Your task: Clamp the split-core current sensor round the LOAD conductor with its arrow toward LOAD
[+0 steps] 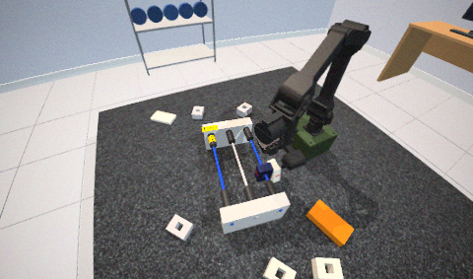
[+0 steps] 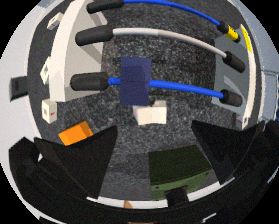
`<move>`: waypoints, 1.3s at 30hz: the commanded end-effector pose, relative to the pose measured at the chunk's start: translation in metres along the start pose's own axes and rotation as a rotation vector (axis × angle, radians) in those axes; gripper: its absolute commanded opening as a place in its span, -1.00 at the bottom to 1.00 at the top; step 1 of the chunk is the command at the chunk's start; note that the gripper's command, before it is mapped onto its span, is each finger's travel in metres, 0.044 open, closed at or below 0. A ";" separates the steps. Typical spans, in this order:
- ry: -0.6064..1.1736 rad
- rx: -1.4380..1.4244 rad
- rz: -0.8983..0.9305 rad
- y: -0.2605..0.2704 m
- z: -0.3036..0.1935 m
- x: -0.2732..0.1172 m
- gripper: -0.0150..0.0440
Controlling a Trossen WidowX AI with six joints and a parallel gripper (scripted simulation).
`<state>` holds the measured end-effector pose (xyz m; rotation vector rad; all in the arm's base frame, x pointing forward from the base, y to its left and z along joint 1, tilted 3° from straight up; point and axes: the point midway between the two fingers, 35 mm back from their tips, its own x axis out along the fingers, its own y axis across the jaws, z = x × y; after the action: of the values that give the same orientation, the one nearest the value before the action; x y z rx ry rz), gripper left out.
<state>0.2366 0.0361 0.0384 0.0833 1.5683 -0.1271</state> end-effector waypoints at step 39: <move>-0.001 0.000 0.000 0.001 -0.002 0.055 0.73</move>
<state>0.2345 0.0359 -0.0176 0.0833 1.5690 -0.1276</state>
